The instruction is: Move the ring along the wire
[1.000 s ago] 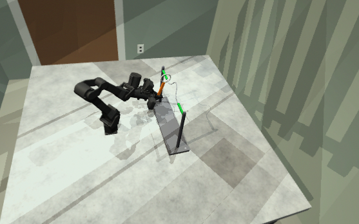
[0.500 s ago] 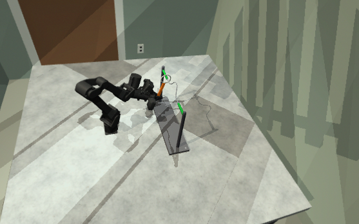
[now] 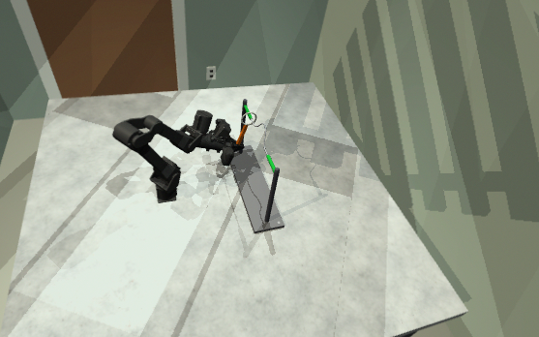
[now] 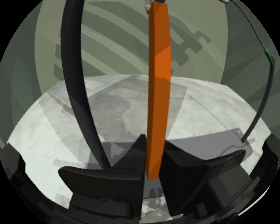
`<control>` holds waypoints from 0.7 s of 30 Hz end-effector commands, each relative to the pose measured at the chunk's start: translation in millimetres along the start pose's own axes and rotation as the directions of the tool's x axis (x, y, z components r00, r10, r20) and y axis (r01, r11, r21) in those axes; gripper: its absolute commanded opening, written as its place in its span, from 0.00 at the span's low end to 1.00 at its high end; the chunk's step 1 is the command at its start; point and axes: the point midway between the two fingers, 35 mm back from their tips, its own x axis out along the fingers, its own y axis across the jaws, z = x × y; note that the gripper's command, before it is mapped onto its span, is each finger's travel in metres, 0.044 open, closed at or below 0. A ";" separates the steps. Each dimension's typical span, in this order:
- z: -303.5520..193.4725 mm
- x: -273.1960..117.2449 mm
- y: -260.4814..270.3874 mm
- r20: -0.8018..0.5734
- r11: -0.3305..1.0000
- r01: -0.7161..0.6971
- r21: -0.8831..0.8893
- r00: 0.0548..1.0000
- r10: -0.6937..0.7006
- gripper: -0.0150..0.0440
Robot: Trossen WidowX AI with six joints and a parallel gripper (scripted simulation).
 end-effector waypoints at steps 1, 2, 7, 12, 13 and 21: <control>0.0 0.0 0.0 0.000 1.000 0.000 0.000 1.000 0.000 0.13; 0.0 0.0 0.0 0.000 1.000 0.000 0.000 1.000 0.000 0.18; 0.0 0.0 0.0 0.000 1.000 0.000 0.000 1.000 0.000 0.40; 0.1 -3.7 0.7 -0.002 1.000 0.000 0.001 1.000 0.000 0.53; 0.1 -5.5 1.0 -0.002 1.000 0.001 0.002 1.000 -0.001 0.53; 0.1 -24.1 2.5 -0.007 1.000 0.003 0.005 1.000 -0.003 0.53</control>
